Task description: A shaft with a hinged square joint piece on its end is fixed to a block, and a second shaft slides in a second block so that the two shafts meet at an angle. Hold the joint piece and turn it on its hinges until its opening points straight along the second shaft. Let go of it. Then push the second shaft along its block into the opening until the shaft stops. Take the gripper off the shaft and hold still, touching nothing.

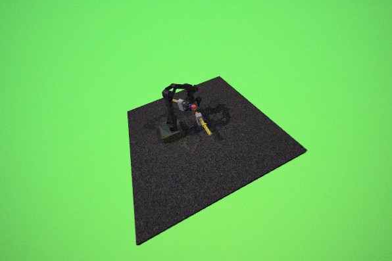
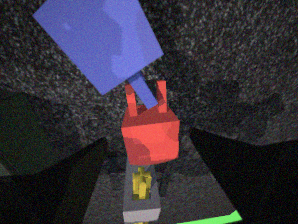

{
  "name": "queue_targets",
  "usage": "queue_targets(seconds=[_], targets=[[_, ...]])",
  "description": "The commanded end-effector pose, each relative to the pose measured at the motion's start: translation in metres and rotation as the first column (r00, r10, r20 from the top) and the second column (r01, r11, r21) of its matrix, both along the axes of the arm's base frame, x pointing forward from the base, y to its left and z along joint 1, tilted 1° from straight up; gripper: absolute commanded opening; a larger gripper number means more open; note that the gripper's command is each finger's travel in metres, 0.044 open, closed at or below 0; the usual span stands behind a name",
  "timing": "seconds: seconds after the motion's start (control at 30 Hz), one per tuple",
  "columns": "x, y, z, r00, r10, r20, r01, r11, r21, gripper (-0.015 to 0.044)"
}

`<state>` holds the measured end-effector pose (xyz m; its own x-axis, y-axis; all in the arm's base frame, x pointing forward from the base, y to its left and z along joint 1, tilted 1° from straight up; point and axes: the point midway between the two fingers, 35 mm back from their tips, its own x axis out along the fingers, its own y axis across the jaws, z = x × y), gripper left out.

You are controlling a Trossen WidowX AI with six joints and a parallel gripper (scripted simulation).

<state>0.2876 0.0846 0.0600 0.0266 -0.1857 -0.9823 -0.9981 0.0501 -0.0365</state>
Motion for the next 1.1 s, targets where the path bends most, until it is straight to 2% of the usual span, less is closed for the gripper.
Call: queue_targets(seconds=[0.0,0.23,0.5,0.77,1.07], targets=[[0.002,0.000,0.008,0.996,-0.090,0.016,0.090,0.996,0.019,0.0440],[0.005,0.000,0.027,0.945,-0.323,0.044,0.320,0.946,0.059,0.0440],[0.007,-0.001,0.049,0.822,-0.566,0.057,0.559,0.822,0.109,0.0440],[0.006,-0.003,0.072,0.638,-0.769,0.050,0.755,0.637,0.155,0.0440],[0.004,-0.005,0.097,0.375,-0.927,0.023,0.908,0.372,0.194,0.0440]])
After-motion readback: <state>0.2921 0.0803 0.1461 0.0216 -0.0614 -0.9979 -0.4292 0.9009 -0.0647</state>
